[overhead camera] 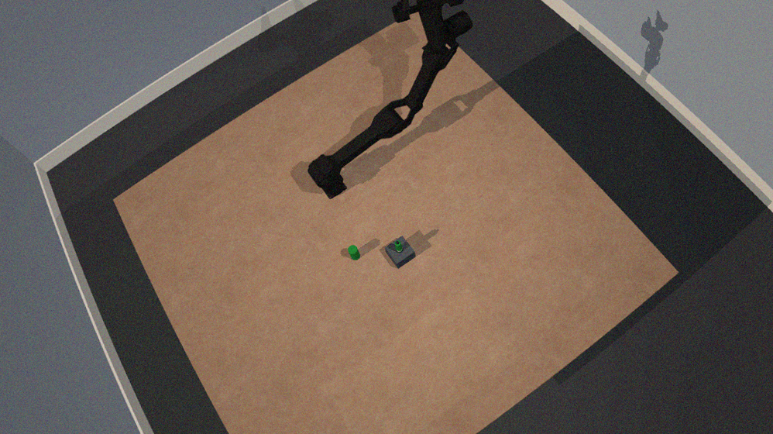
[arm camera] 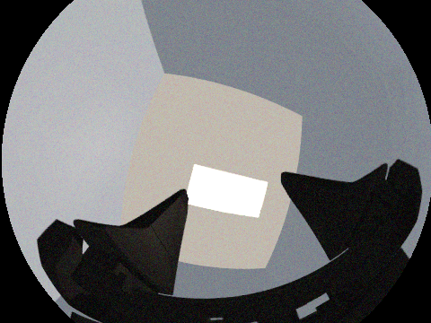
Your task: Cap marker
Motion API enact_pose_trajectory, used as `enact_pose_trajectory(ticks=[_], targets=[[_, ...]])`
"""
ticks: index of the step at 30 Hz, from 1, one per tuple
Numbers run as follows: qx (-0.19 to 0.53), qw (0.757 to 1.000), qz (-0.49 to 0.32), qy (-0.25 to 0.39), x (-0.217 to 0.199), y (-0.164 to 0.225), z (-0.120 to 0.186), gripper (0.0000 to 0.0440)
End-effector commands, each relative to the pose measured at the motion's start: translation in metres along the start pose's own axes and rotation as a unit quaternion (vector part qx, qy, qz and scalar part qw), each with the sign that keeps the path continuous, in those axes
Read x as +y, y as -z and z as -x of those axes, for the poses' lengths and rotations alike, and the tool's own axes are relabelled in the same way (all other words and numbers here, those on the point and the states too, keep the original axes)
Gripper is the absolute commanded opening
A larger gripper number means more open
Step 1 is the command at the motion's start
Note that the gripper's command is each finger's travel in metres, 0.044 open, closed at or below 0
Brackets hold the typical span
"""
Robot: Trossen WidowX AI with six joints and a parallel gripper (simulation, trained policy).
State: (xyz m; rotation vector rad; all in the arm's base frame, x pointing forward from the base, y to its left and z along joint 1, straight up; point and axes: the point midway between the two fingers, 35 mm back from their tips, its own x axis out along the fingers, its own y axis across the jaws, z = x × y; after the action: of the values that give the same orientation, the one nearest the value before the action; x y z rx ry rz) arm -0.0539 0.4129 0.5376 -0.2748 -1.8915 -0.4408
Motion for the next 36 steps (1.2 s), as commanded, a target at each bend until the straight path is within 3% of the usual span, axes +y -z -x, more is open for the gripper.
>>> enact_pose_trajectory(ticks=[1,6,8,36], targets=[[0.004,1.000,0.000,0.002,-0.002,0.002,-0.001,0.0375],[0.027,1.000,0.003,0.016,-0.011,0.009,-0.005,0.0255],[0.036,0.999,0.004,0.021,-0.015,0.012,-0.007,0.0237],[0.170,0.979,0.000,0.109,-0.078,0.062,-0.023,0.0314]])
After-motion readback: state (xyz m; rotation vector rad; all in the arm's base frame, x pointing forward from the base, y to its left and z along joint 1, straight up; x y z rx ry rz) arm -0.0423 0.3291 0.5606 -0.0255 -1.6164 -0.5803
